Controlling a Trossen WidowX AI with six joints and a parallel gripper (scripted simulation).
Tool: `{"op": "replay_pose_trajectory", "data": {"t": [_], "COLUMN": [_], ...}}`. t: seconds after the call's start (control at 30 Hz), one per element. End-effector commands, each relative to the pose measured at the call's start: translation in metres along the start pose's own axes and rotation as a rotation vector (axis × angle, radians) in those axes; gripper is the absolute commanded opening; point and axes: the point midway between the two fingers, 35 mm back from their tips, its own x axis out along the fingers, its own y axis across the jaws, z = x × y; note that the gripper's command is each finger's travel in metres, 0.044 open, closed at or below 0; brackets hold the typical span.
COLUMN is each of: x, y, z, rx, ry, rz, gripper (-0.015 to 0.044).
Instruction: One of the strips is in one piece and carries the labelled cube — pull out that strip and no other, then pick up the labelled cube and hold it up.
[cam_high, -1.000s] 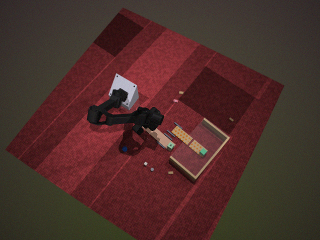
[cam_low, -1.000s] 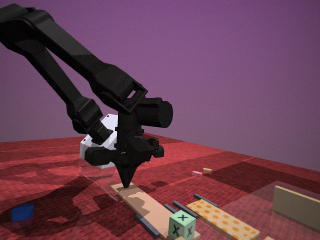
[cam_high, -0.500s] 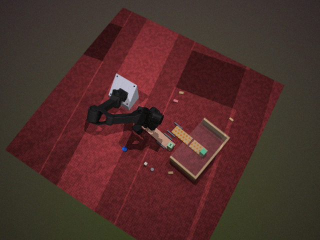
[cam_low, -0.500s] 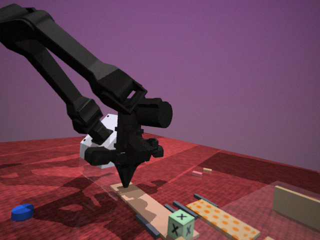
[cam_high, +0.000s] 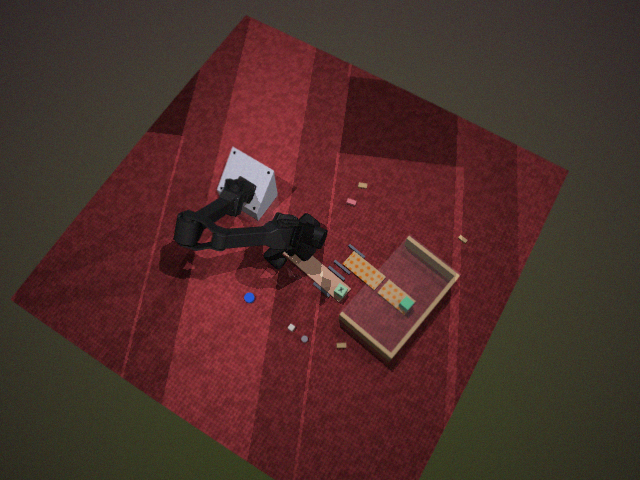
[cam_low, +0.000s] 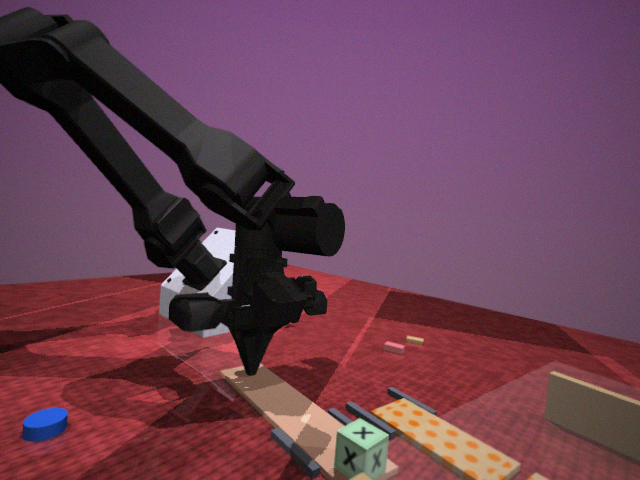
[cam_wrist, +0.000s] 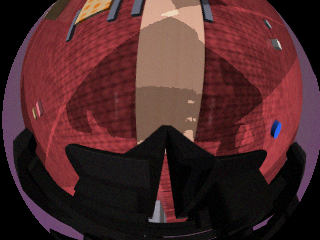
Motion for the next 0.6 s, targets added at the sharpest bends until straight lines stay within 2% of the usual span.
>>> {"op": "replay_pose_trajectory", "data": {"t": [0.0, 0.37, 0.57], "x": [0.004, 0.004, -0.04], "y": [-0.001, -0.001, 0.0], "z": [-0.008, -0.008, 0.002], "rx": [-0.003, -0.003, -0.003], "ry": [0.025, 0.025, 0.024], "rz": [0.0, 0.0, 0.003], "gripper": [0.0, 0.0, 0.0]}}
